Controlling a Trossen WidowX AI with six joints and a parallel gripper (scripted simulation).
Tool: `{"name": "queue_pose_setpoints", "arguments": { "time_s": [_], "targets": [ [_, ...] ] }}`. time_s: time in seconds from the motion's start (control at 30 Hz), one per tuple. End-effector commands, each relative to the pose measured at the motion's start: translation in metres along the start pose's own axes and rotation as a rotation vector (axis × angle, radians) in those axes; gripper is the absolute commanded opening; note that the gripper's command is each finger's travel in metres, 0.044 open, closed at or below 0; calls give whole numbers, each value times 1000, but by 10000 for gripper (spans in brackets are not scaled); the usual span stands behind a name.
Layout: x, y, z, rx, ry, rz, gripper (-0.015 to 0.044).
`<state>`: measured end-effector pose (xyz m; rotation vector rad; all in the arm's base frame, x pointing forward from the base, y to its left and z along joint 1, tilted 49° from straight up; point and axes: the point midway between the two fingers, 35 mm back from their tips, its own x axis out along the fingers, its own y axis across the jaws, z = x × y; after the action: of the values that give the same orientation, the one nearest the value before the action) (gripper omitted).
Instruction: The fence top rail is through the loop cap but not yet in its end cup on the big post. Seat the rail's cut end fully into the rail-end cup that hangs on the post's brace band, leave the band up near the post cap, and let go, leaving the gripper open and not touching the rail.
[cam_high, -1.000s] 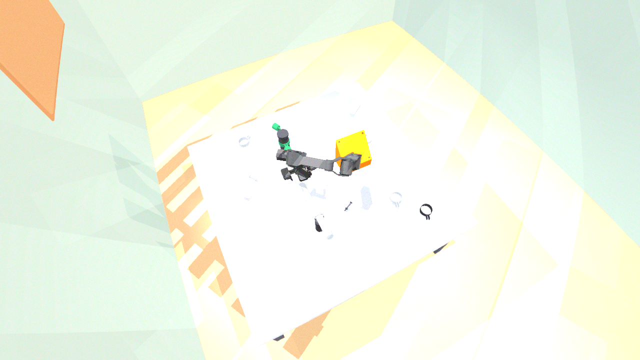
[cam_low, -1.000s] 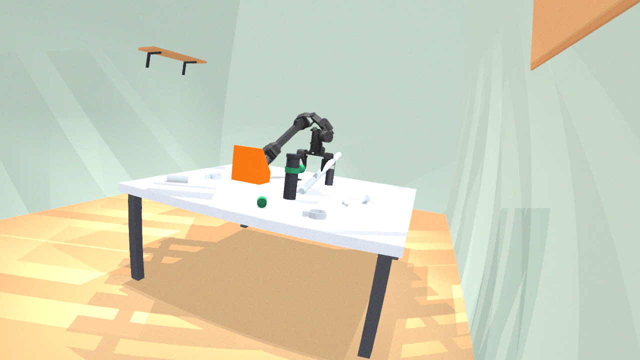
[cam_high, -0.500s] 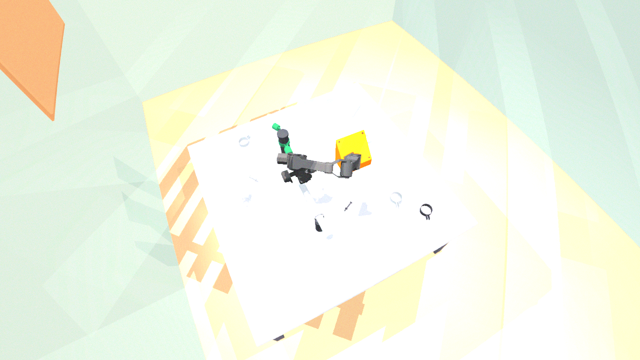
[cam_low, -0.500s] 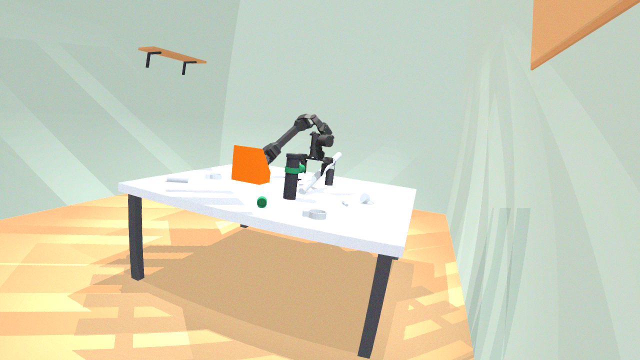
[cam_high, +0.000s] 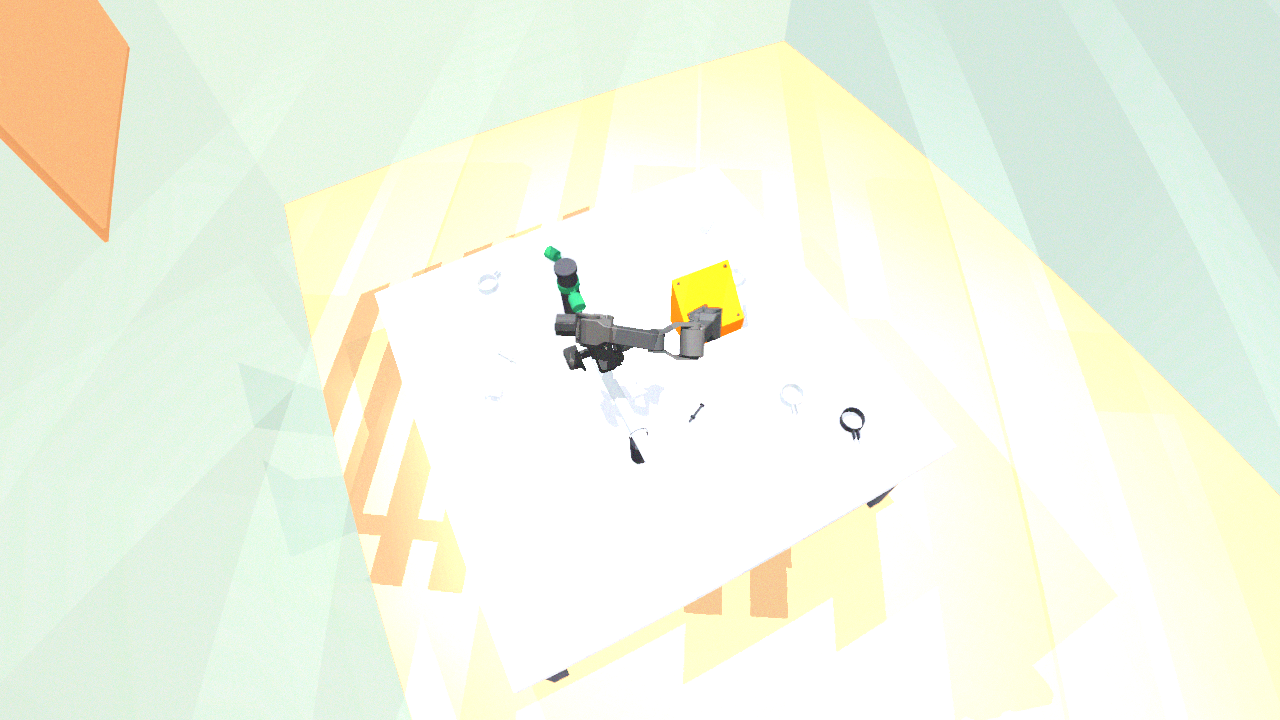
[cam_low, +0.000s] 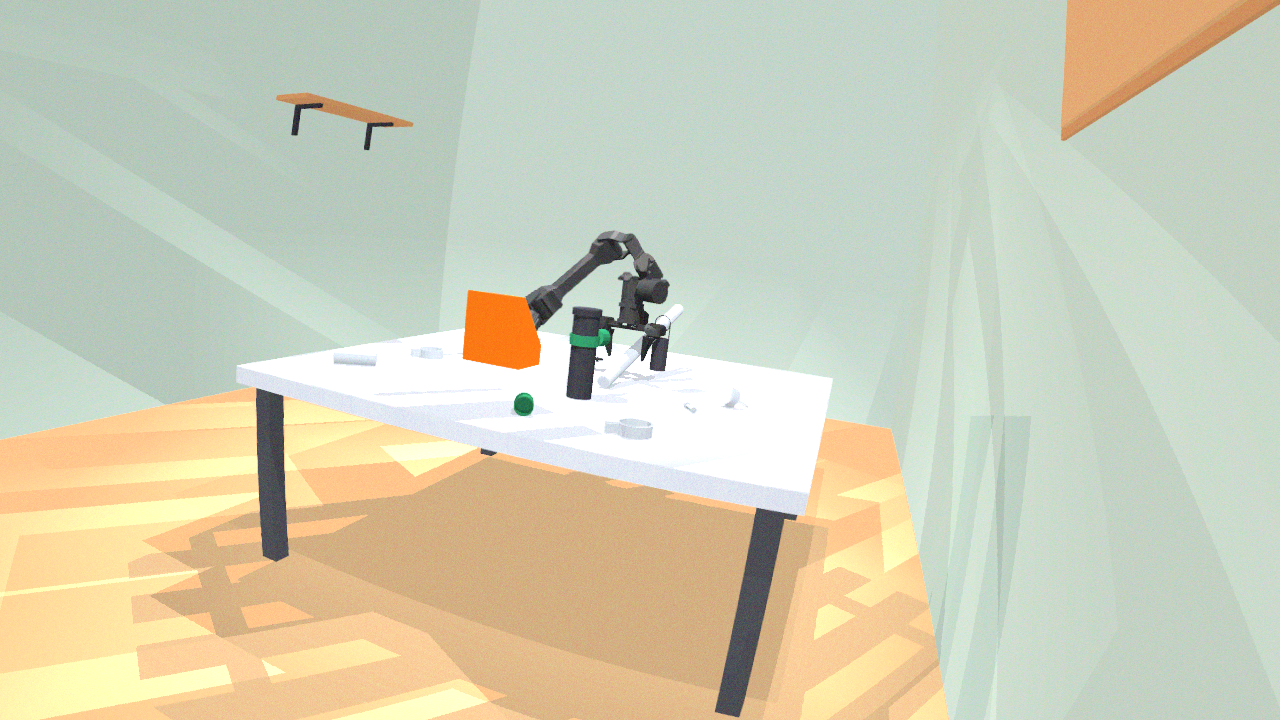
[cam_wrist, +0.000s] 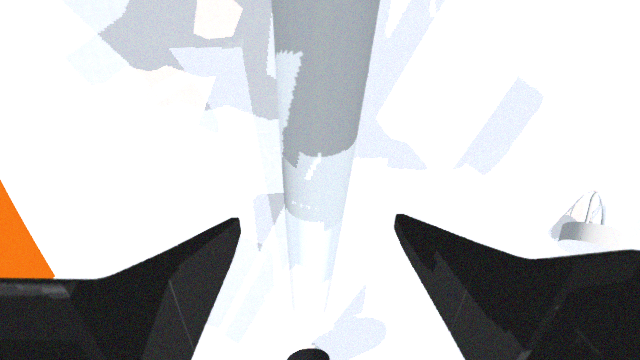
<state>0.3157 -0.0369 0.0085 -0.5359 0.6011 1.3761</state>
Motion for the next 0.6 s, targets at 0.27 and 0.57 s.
{"name": "queue_pose_setpoints", "arguments": {
  "time_s": [0.27,0.57],
  "targets": [
    [22,3,1,11,-8,8,440],
    [34,5,2,10,-10,9,440]
  ]
}}
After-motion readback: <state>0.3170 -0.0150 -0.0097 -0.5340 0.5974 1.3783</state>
